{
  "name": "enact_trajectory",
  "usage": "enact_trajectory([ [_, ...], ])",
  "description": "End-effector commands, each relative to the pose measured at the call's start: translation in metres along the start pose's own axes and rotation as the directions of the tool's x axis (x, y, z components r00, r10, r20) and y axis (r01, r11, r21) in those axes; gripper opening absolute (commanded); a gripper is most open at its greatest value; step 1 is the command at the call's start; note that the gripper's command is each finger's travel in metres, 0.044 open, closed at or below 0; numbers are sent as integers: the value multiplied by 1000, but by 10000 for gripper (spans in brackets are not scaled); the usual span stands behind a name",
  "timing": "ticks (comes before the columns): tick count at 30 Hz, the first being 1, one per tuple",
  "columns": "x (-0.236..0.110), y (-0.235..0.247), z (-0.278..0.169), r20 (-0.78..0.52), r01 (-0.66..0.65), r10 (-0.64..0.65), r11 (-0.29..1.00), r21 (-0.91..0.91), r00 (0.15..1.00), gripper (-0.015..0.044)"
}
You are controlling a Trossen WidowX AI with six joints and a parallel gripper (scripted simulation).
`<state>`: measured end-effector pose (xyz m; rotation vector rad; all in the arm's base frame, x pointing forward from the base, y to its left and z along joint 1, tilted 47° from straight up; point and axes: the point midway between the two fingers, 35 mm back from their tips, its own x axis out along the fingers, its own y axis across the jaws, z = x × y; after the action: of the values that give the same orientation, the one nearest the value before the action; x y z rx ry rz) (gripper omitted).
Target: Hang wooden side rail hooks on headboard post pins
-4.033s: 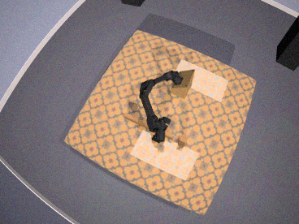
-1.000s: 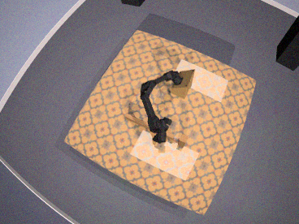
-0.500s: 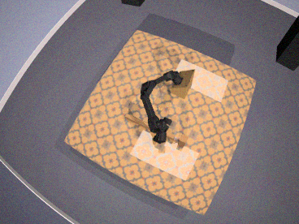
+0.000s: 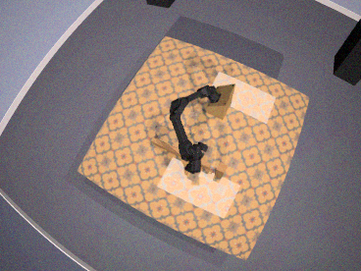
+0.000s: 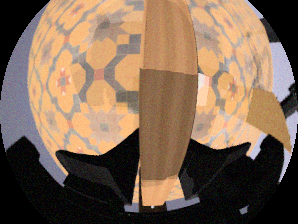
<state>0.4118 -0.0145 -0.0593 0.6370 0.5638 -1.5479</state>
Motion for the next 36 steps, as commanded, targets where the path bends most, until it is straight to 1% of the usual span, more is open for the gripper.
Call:
enact_trajectory([
  [1,-6,0,-5,-2,-16,16,1000,-5,1000,0],
  [36,-6,1,-8,-2,-16,16,1000,-5,1000,0],
])
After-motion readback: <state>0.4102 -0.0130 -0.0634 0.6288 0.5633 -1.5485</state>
